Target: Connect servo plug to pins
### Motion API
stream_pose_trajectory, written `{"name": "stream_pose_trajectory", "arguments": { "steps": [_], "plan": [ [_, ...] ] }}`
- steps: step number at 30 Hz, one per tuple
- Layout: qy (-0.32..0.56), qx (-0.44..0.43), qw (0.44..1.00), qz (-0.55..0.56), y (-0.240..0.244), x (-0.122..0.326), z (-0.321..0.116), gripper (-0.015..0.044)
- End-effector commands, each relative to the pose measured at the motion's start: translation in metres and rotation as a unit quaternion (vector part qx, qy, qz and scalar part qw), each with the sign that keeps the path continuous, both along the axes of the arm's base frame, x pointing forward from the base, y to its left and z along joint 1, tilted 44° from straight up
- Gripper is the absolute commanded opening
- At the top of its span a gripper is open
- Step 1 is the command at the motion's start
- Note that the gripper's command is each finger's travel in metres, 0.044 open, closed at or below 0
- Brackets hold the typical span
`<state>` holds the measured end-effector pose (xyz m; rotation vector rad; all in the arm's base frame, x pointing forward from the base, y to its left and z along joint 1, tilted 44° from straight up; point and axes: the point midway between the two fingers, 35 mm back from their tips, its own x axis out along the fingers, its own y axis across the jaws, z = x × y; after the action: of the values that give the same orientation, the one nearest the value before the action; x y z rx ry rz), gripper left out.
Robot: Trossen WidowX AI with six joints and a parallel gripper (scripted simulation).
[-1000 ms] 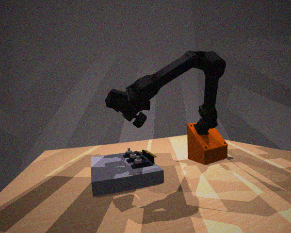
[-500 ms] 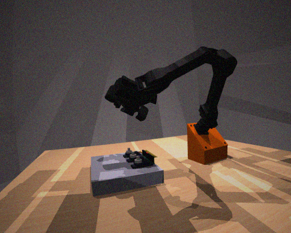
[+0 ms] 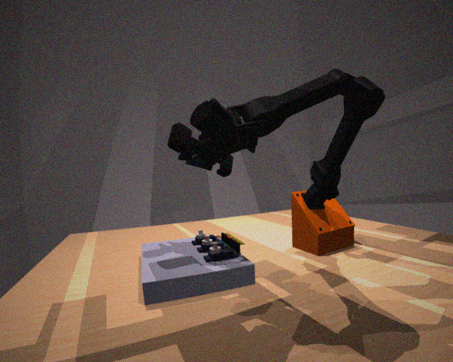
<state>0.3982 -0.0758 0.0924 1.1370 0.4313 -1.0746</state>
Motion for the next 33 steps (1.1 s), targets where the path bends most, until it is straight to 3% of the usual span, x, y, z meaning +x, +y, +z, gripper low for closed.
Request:
{"name": "stream_pose_trajectory", "arguments": {
  "steps": [1,33],
  "plan": [
    [-0.008,-0.007,0.999,0.033,0.004,0.0,0.01,0.0115],
    [-0.095,-0.144,0.944,0.281,0.031,-0.009,0.101,0.0115]
  ]
}}
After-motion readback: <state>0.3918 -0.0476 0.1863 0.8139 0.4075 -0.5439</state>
